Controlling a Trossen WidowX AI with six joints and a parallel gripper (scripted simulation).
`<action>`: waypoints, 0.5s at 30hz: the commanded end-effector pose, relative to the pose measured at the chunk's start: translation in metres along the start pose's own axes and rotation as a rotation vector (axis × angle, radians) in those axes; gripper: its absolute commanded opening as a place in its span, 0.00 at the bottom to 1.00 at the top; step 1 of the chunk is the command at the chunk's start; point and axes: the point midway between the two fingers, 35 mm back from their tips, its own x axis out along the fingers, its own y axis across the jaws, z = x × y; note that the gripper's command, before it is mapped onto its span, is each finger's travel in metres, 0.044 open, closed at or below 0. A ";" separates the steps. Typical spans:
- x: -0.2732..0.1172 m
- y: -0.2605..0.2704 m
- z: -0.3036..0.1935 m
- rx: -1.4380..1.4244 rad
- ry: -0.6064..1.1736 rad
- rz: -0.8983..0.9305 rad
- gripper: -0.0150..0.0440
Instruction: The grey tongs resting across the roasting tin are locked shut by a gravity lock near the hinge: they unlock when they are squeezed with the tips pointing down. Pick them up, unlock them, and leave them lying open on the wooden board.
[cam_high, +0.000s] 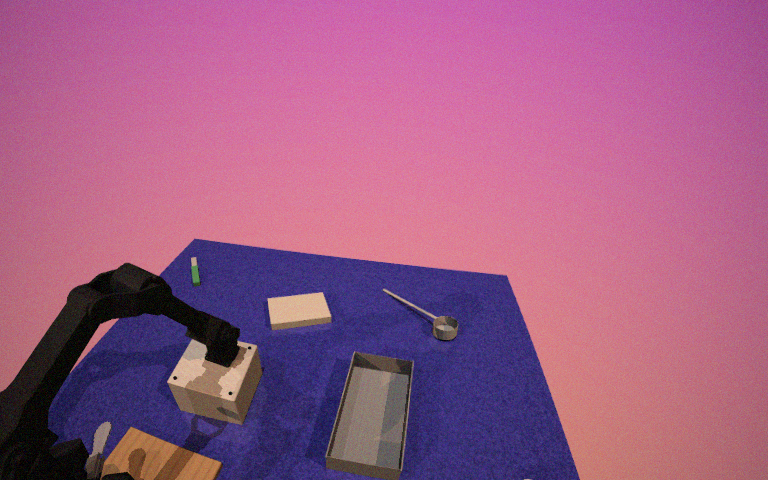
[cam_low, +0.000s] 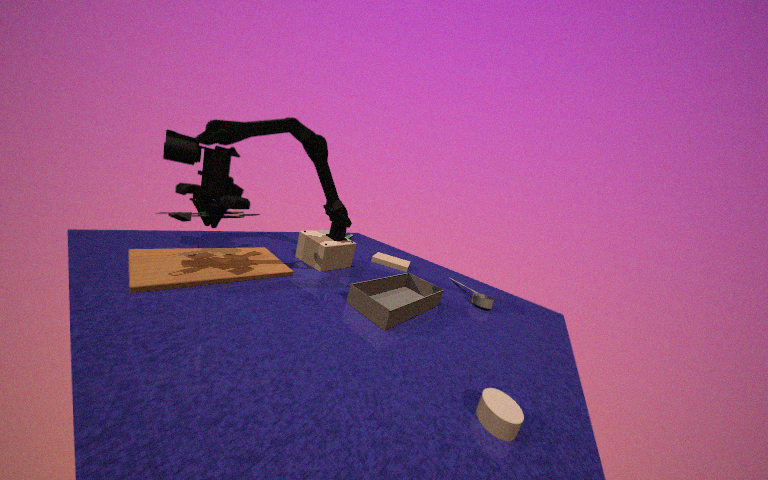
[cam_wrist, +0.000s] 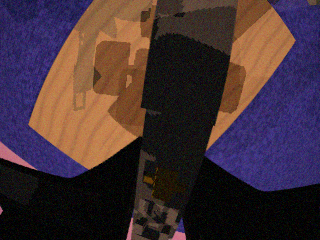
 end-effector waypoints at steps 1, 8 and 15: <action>0.009 0.001 0.000 -0.005 -0.008 0.002 0.00; 0.020 0.002 0.000 -0.005 -0.008 0.002 0.00; 0.032 0.002 -0.001 -0.005 -0.008 0.002 0.00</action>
